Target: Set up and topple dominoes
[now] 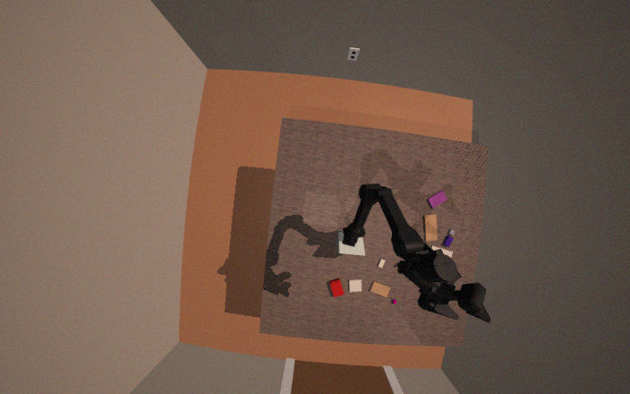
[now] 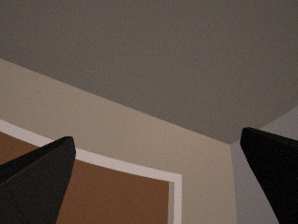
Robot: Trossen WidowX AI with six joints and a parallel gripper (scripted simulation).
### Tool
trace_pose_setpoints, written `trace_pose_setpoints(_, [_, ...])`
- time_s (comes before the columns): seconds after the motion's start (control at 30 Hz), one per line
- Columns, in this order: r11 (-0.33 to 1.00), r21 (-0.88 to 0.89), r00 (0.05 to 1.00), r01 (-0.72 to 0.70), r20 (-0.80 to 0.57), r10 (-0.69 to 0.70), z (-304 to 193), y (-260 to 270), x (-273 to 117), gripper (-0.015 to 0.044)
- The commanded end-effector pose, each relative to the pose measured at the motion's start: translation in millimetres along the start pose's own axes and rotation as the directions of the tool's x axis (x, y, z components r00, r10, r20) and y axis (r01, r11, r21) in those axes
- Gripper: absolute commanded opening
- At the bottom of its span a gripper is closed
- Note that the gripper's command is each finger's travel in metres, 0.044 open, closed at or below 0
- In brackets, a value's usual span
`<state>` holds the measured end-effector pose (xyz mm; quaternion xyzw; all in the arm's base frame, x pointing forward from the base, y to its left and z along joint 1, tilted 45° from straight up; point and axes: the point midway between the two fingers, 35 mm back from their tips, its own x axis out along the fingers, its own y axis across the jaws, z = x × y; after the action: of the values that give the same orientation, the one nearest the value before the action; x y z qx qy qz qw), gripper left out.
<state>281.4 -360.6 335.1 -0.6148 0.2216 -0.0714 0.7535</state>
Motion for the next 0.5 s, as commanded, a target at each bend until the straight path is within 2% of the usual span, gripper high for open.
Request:
trace_pose_setpoints(0.0, [0.986, 0.052, 0.987, -0.157, 0.049, 0.154, 9.3, 56.5, 32.5, 0.044])
trace_pose_setpoints(0.27, [0.917, 0.096, 0.917, -0.388, 0.14, 0.374, 36.6, 139.7, 65.4, 0.044])
trace_pose_setpoints(0.47, [0.767, 0.067, 0.753, -0.639, 0.26, 0.604, 75.3, 234.8, 76.9, 0.044])
